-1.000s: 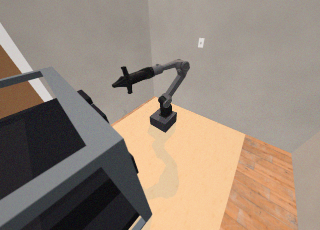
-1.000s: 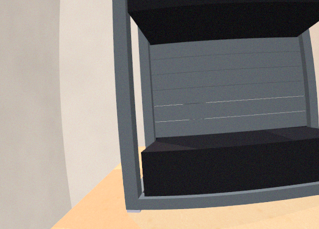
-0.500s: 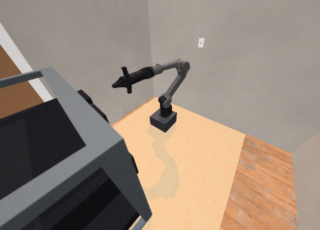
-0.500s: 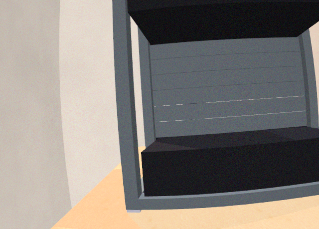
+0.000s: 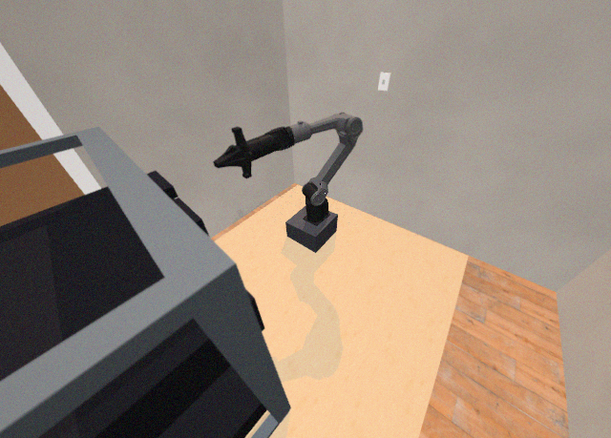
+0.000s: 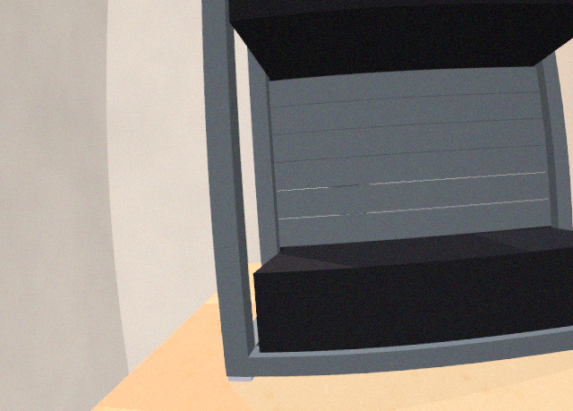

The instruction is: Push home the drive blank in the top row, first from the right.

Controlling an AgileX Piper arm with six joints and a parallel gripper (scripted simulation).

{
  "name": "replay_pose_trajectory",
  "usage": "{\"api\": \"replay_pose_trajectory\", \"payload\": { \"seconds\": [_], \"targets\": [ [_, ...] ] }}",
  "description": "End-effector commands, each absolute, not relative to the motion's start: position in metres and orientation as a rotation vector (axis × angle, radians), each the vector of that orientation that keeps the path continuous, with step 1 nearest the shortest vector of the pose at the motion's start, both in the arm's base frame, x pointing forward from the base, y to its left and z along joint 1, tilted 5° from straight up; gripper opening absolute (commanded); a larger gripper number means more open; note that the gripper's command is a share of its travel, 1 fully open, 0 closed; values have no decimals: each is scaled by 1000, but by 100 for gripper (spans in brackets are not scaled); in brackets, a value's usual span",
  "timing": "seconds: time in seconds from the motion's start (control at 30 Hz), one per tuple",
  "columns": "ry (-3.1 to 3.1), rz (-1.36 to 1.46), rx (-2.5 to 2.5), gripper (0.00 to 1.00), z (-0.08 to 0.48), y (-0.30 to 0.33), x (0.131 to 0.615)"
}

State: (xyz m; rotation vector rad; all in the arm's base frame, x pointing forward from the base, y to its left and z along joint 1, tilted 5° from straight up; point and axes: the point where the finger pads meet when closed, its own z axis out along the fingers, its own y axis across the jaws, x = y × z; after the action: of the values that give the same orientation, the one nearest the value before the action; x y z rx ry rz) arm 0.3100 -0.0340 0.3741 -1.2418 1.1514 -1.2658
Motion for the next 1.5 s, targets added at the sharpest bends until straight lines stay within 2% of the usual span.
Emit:
{"api": "replay_pose_trajectory", "payload": {
  "seconds": [0.0,0.5,0.7,1.33,1.47],
  "targets": [
    [1144,-1272,-1242,0,376,-34,309],
    [1144,-1271,-1242,0,377,-34,312],
    [1144,-1271,-1242,0,379,-34,338],
    [1144,-1271,-1242,0,382,-34,381],
    [1144,-1271,-1242,0,383,-34,409]
  ]
}}
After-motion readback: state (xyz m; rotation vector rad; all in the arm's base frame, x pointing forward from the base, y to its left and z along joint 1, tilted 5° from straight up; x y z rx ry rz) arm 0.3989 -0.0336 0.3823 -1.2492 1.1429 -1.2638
